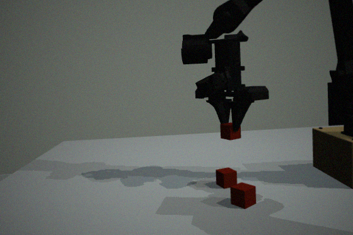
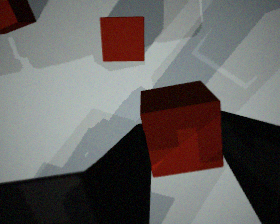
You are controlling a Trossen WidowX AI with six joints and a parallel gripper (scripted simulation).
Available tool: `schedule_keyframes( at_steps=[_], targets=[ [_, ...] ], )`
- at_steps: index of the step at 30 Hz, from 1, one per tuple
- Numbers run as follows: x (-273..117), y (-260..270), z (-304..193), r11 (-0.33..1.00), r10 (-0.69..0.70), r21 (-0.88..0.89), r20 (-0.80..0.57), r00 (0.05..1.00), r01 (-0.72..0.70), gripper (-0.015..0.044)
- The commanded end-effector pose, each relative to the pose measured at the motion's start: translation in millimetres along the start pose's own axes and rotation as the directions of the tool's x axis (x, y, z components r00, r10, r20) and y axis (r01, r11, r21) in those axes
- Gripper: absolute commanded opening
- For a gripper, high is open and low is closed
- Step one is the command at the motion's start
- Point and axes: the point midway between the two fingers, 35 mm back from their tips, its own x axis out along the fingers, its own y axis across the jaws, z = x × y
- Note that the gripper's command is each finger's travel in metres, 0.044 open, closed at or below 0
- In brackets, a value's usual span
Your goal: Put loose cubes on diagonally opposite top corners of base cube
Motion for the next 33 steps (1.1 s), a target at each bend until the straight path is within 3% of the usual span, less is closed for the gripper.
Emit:
schedule_keyframes(
  at_steps=[1, 33],
  targets=[
    [4.3, 10.0, 8.7, 0.998, 0.002, 0.060, -0.003, 1.000, -0.002, 0.0105],
    [24.4, 99.8, 60.8, 0.870, 0.010, 0.494, 0.001, 1.000, -0.009, 0.0105]
  ],
)
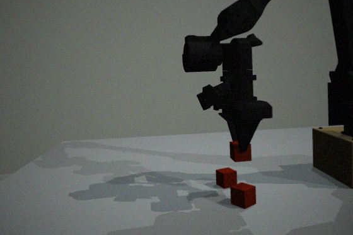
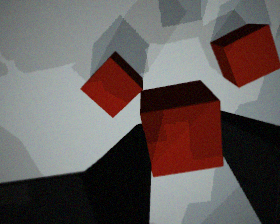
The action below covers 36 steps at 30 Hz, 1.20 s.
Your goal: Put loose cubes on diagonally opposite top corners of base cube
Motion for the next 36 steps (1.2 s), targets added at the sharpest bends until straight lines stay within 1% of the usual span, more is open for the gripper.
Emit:
schedule_keyframes(
  at_steps=[1, 11, 26, 36],
  targets=[
    [4.4, 13.6, -2.1, 0.998, 0.003, 0.060, -0.005, 1.000, -0.002, 0.0105],
    [10.2, 43.5, -8.2, 0.981, 0.006, 0.192, -0.005, 1.000, -0.004, 0.0105],
    [10.8, 44.0, -8.3, 0.981, 0.006, 0.194, -0.005, 1.000, -0.004, 0.0105],
    [35.6, 43.4, -8.4, 0.981, 0.005, 0.194, -0.006, 1.000, -0.004, 0.0105]
  ],
)
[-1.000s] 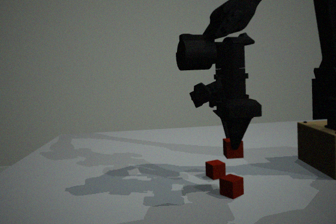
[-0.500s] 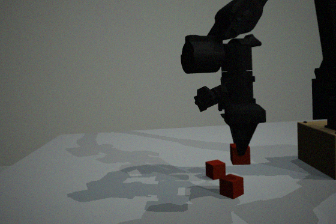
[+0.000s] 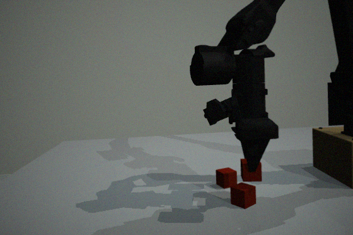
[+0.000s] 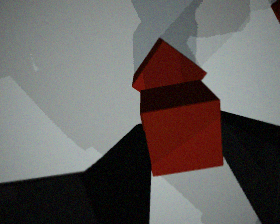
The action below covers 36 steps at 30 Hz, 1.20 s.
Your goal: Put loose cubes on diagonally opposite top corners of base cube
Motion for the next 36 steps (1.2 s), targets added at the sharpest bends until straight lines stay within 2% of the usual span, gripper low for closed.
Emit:
schedule_keyframes(
  at_steps=[1, 29, 33, 36],
  targets=[
    [11.9, -0.8, -2.2, 1.000, -0.001, 0.003, -0.011, 1.000, 0.001, 0.0105],
    [13.7, -0.8, -2.3, 1.000, -0.001, -0.001, -0.011, 1.000, 0.001, 0.0105],
    [13.7, -0.8, -2.3, 1.000, -0.001, -0.001, -0.011, 1.000, 0.001, 0.0205],
    [13.7, -0.8, -2.3, 1.000, -0.001, -0.001, -0.011, 1.000, 0.001, 0.0205]
  ],
)
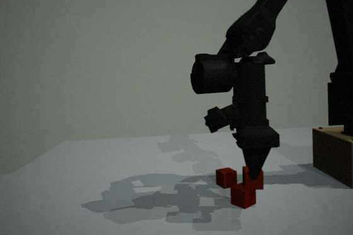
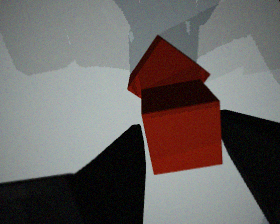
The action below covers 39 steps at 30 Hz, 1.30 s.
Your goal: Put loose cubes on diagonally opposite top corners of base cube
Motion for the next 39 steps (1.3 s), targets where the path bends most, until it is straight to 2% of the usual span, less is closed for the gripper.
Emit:
schedule_keyframes(
  at_steps=[1, 34, 36, 39],
  targets=[
    [0.5, 0.5, 0.0, 1.000, 0.003, -0.001, -0.001, 1.000, -0.003, 0.0205],
    [-30.5, -0.1, 0.1, 1.000, 0.000, 0.000, 0.000, 1.000, 0.000, 0.0205],
    [-29.6, -4.5, 2.2, 0.999, -0.003, 0.051, -0.005, 1.000, 0.003, 0.0258],
    [-38.6, -23.0, 13.9, 0.964, -0.003, 0.265, -0.004, 1.000, 0.004, 0.0265]
  ],
)
